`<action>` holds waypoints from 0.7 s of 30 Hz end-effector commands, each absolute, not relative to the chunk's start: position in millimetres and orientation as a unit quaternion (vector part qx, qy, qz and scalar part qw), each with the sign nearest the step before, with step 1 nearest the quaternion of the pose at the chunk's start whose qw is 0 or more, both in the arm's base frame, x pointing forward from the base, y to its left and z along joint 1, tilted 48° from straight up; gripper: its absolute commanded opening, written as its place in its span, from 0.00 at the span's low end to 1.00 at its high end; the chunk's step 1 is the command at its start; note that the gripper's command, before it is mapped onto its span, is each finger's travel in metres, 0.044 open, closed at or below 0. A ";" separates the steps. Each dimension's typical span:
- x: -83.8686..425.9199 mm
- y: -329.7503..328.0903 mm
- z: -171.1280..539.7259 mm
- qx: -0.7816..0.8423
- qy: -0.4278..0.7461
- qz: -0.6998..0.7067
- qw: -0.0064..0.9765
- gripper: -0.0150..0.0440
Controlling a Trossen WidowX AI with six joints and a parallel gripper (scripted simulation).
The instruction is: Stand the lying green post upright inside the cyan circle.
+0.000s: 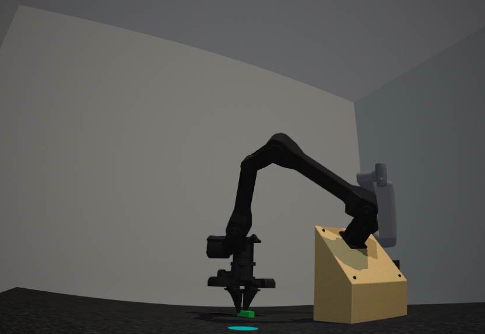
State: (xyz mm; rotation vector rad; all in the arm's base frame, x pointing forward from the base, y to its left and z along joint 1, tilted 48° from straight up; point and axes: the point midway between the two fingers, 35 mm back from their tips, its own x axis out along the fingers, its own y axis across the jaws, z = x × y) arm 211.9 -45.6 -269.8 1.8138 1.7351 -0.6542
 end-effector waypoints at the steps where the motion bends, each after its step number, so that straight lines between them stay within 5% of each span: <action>1: 213.8 -54.4 -263.9 0.672 0.643 -0.243 0.274 0.29; 21: 213.2 -102.6 -223.6 0.671 0.642 -0.246 0.276 0.29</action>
